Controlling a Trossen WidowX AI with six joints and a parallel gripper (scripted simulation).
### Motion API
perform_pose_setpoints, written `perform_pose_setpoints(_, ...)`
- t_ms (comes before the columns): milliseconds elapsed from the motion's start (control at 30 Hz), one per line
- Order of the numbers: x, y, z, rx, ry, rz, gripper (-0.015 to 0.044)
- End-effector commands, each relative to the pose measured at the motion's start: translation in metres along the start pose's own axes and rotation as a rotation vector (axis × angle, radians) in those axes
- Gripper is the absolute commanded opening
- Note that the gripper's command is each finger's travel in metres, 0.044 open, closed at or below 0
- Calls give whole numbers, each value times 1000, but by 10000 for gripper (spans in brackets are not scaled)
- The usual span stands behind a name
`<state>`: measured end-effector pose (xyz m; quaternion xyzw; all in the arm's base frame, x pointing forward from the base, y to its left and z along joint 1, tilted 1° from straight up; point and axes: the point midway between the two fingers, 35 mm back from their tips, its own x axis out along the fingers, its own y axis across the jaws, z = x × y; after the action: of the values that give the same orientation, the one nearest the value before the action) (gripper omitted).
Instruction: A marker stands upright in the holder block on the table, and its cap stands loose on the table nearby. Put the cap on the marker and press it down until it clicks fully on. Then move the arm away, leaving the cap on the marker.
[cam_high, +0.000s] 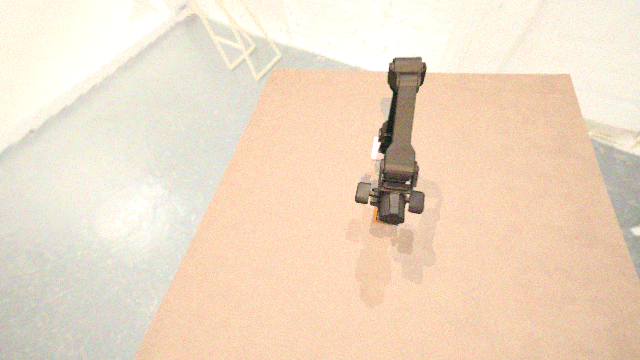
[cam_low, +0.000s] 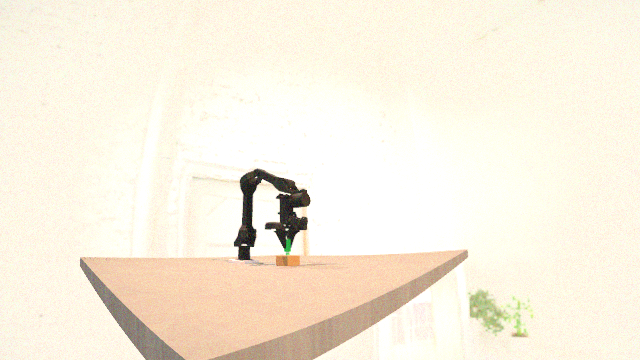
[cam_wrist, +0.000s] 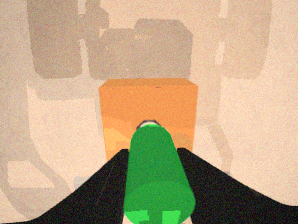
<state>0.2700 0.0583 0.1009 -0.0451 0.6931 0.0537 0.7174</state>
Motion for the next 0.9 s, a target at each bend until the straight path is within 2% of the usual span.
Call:
perform_pose_setpoints(0, 0, 0, 0, 0, 0, 0, 210)
perform_pose_setpoints(300, 0, 0, 0, 0, 0, 0, 440)
perform_pose_setpoints(433, -8, 0, 1, -1, -1, 0, 440)
perform_pose_setpoints(633, -73, 0, 0, 0, 0, 0, 440)
perform_pose_setpoints(800, -75, 0, 0, 0, 0, 0, 440)
perform_pose_setpoints(867, -70, -1, -1, -10, -1, 0, 387)
